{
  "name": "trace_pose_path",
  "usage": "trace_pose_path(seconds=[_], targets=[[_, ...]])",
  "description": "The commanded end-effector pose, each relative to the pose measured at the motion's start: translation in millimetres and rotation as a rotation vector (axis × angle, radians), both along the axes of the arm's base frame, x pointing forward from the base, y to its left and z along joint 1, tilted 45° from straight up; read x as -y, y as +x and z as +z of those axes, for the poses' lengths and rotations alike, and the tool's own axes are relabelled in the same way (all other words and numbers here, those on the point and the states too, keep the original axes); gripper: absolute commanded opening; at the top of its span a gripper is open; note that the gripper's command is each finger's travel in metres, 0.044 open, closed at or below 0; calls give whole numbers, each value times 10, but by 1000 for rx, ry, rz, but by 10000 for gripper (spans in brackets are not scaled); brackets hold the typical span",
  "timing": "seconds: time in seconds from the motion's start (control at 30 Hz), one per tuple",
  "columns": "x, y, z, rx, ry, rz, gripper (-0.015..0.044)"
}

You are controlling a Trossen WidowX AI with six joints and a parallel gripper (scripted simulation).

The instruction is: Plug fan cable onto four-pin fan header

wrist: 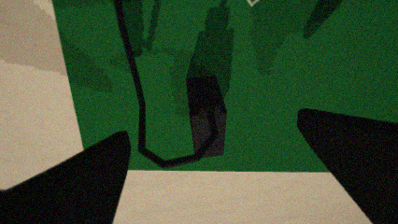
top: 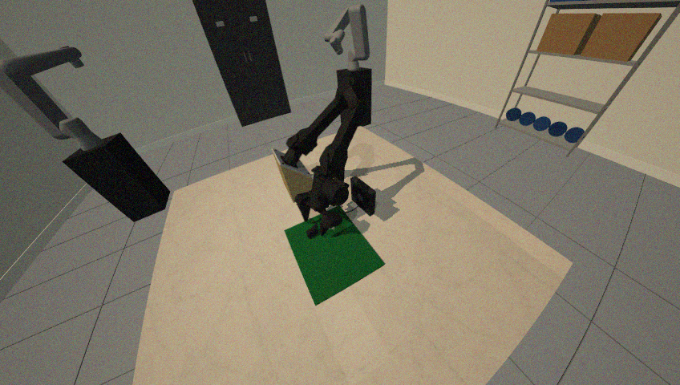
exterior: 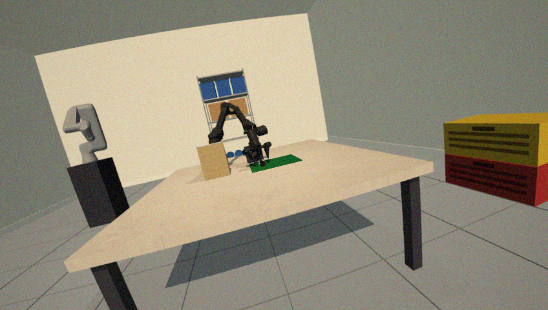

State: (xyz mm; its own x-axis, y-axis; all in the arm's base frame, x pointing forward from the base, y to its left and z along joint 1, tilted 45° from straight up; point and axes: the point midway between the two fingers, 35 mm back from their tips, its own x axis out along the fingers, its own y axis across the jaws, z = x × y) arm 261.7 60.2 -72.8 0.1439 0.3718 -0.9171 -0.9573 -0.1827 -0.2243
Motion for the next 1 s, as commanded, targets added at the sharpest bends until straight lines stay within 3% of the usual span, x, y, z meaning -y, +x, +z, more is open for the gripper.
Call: trace_pose_path(seconds=[0.0, 0.27, 0.5, 0.97], targets=[[-37, -17, -65, -9, -3, -6, 440], [-78, -21, -104, -9, -3, -6, 440], [-80, -13, -79, -3, 1, 1, 256], [-80, -13, -79, -3, 1, 1, 163]])
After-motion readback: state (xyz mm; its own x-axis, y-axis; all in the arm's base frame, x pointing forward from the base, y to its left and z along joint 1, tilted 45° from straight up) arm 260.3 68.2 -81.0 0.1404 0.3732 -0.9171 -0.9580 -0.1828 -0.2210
